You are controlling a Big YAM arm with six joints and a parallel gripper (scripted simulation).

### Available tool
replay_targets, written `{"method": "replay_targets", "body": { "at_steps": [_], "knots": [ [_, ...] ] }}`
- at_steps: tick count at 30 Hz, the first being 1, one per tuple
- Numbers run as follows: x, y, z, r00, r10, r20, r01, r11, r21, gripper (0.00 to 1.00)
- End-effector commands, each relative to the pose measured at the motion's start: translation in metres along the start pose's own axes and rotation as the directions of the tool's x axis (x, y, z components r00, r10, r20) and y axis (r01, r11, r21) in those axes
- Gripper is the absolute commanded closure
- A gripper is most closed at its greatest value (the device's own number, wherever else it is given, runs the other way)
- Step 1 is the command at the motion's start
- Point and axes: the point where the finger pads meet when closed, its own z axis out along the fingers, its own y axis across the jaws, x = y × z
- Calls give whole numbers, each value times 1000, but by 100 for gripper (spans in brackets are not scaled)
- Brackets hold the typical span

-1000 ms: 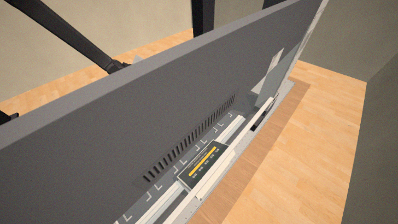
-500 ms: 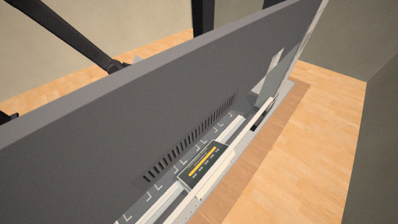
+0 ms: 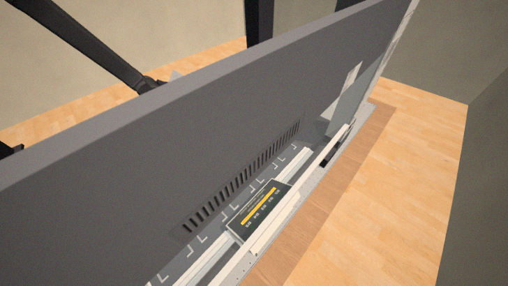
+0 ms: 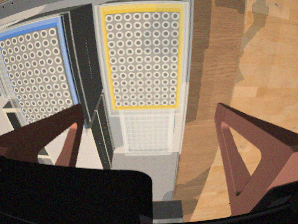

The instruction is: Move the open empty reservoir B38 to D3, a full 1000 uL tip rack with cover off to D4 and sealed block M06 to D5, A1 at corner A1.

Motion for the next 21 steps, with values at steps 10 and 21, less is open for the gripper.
{"method": "replay_targets", "body": {
  "at_steps": [10,21],
  "knots": [
    [-13,30,-36,996,-17,86,18,1000,-11,0],
    [-24,83,-50,994,-5,113,8,1000,-24,0]
  ]
}}
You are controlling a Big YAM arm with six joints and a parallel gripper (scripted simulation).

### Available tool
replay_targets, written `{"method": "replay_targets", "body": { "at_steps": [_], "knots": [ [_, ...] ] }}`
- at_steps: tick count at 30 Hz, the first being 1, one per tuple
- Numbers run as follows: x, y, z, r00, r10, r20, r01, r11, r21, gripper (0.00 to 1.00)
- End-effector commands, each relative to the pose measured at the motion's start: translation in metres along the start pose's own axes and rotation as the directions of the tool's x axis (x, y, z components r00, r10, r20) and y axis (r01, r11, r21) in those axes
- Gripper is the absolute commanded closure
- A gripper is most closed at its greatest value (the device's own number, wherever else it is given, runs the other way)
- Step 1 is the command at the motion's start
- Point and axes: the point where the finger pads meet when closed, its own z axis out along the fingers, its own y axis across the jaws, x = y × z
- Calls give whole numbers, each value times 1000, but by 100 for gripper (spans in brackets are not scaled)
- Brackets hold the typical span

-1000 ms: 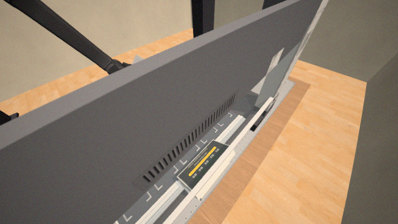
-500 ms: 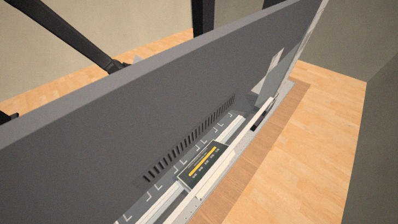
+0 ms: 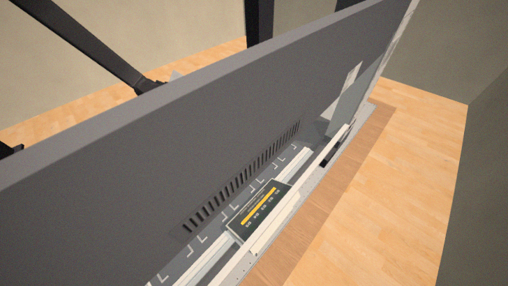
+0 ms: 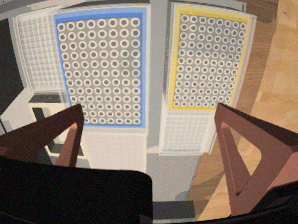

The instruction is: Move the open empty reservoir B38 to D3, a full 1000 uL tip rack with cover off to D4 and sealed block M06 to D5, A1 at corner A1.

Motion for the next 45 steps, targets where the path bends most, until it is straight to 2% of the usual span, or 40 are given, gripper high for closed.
{"method": "replay_targets", "body": {
  "at_steps": [1,2,5,9,11,44,45],
  "knots": [
    [-25,12,-50,993,37,112,-35,999,-18,0],
    [-25,12,-50,993,37,112,-35,999,-18,0],
    [-22,30,-25,998,33,62,-33,999,-15,0],
    [-21,48,-25,998,34,56,-33,999,-16,0],
    [-16,42,-27,998,32,62,-32,999,-11,0],
    [-16,42,-27,998,32,62,-32,999,-11,0],
    [-1,48,-30,998,34,54,-33,999,-17,0]
  ]
}}
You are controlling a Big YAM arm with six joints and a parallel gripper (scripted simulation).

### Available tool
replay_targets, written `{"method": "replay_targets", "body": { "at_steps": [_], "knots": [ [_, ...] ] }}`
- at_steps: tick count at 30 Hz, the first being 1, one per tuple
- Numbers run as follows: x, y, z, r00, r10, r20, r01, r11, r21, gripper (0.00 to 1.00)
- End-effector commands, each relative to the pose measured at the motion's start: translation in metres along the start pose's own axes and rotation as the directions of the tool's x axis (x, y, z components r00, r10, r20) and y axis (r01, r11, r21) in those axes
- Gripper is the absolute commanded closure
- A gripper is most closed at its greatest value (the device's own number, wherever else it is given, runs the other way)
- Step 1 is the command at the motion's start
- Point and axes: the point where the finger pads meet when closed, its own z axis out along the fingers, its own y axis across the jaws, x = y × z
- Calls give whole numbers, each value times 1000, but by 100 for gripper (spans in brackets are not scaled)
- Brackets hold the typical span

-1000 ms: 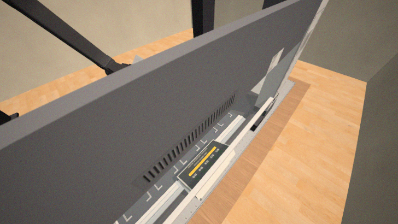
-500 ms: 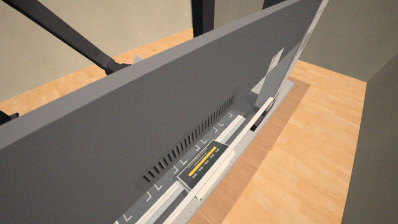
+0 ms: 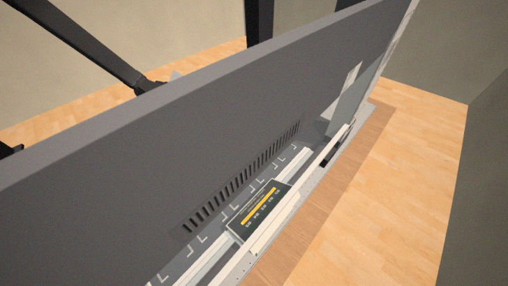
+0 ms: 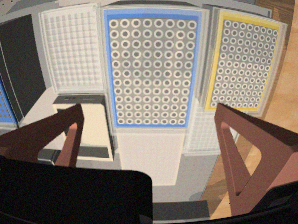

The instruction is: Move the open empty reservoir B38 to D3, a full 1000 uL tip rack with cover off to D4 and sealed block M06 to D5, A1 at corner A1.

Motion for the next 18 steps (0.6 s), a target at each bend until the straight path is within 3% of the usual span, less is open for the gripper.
{"method": "replay_targets", "body": {
  "at_steps": [1,18],
  "knots": [
    [0,6,-28,998,26,60,-25,1000,-15,0],
    [58,53,-24,998,31,53,-30,999,-21,0]
  ]
}}
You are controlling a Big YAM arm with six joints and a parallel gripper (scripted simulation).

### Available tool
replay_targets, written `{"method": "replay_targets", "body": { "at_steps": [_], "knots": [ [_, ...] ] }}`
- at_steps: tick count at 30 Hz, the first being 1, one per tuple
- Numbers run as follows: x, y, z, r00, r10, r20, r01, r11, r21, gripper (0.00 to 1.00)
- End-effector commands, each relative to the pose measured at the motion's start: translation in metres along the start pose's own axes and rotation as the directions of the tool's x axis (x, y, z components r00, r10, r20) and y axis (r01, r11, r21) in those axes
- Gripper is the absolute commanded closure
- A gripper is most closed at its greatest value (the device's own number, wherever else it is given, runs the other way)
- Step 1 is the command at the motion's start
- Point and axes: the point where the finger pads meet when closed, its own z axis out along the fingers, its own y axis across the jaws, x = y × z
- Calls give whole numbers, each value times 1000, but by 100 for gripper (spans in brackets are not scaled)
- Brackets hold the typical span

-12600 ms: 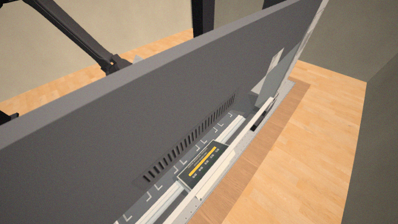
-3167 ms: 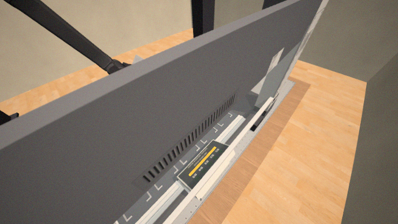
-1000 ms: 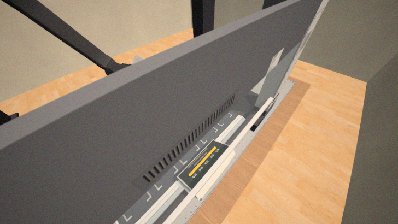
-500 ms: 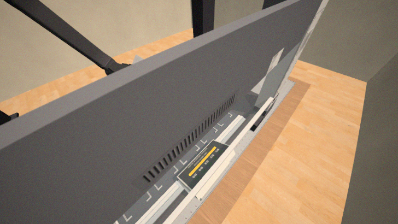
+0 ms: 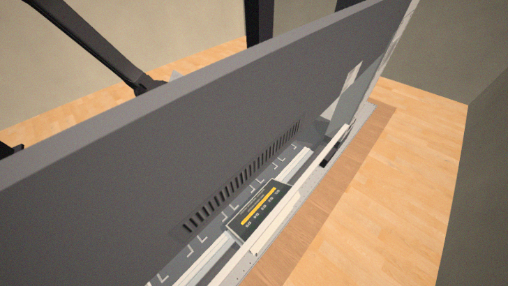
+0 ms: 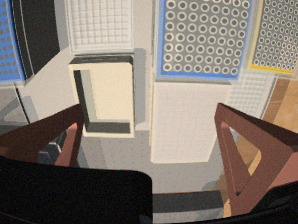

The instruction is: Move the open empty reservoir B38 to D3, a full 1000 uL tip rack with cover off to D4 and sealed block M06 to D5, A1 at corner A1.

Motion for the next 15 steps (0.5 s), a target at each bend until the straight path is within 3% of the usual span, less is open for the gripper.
{"method": "replay_targets", "body": {
  "at_steps": [1,15],
  "knots": [
    [2,10,-26,997,44,63,-42,999,-35,0],
    [48,48,-23,997,47,56,-45,998,-40,0]
  ]
}}
